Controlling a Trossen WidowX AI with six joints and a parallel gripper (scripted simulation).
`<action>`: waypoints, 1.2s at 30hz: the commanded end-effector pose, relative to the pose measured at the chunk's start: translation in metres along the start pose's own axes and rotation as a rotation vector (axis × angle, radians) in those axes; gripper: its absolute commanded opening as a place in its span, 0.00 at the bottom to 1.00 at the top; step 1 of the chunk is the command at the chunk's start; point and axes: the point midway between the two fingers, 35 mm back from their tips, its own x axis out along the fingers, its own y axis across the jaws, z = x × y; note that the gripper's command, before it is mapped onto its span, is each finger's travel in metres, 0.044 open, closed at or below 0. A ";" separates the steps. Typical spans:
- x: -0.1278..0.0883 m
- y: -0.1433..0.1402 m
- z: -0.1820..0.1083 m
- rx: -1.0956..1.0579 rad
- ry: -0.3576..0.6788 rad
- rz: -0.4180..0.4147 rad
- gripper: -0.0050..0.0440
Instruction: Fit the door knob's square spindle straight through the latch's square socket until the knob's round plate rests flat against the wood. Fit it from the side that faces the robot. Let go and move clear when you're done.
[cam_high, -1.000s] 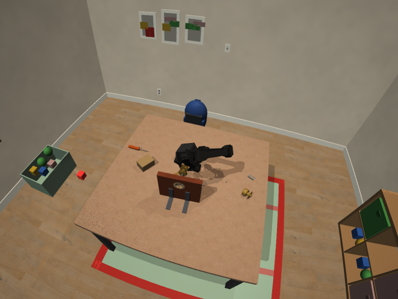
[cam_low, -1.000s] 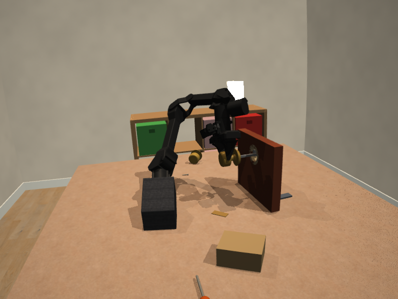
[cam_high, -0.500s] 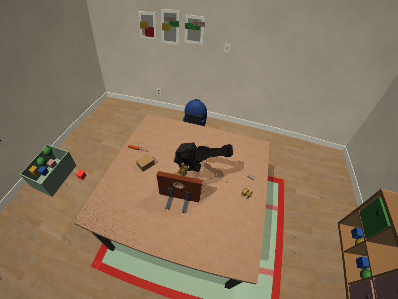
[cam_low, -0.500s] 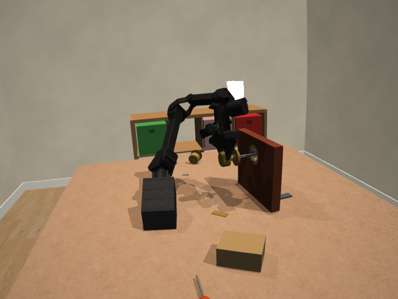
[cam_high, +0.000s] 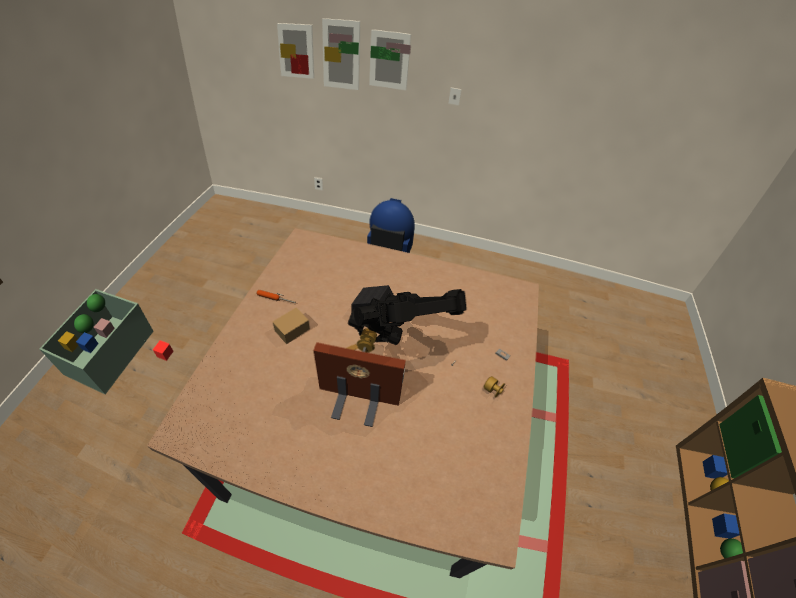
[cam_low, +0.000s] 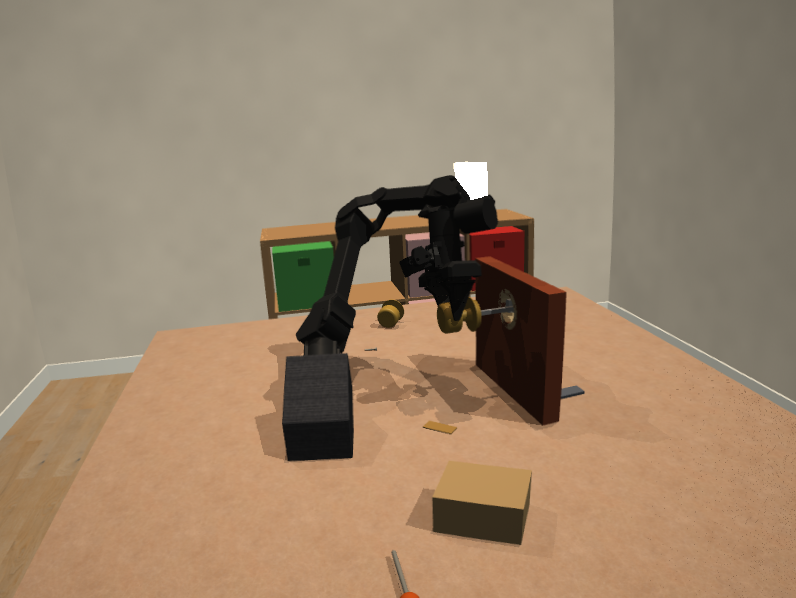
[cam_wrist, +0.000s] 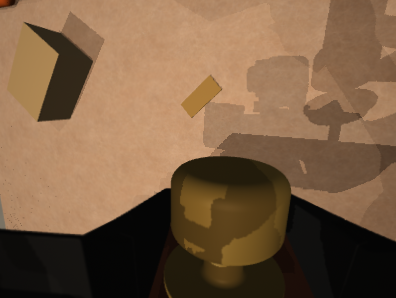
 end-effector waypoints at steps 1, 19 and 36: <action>-0.002 0.001 -0.003 -0.003 0.012 0.009 0.10; -0.001 0.000 -0.002 -0.003 0.012 0.009 0.10; 0.000 0.000 0.000 -0.003 0.012 0.009 0.10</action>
